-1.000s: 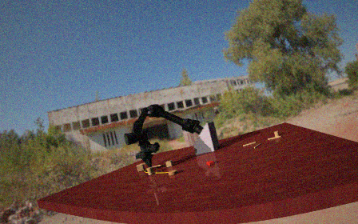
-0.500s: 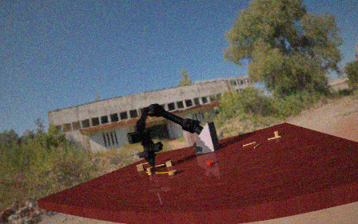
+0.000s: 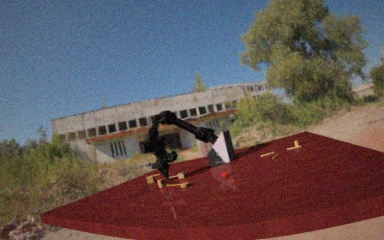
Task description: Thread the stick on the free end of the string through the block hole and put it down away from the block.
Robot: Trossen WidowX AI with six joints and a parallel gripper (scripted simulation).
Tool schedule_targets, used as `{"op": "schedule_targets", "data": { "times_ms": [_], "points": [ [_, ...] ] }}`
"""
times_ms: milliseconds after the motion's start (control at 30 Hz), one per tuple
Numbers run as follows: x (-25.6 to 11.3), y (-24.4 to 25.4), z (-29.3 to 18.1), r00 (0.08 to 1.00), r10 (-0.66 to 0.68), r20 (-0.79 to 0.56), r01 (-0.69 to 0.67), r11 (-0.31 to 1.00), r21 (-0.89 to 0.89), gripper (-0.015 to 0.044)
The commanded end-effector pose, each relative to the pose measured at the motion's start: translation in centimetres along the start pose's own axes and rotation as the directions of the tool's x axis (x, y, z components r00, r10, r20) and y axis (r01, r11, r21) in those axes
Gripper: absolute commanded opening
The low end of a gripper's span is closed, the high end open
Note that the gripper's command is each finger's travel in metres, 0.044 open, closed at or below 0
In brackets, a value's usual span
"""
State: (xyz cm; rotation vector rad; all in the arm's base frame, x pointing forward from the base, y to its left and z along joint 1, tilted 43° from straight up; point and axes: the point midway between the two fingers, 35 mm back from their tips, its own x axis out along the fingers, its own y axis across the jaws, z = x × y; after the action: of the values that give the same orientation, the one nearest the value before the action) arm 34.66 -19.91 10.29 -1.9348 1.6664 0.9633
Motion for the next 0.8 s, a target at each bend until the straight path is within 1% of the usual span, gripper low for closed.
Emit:
{"op": "schedule_targets", "data": {
  "times_ms": [0, 767],
  "points": [
    [0.0, 0.2, 0.4, 1.0, 0.003, -0.002, -0.003, 1.0, 0.005, 0.0],
    [0.1, 0.2, 3.5, 1.0, 0.004, 0.0, -0.004, 1.0, 0.004, 0.0]
  ]
}}
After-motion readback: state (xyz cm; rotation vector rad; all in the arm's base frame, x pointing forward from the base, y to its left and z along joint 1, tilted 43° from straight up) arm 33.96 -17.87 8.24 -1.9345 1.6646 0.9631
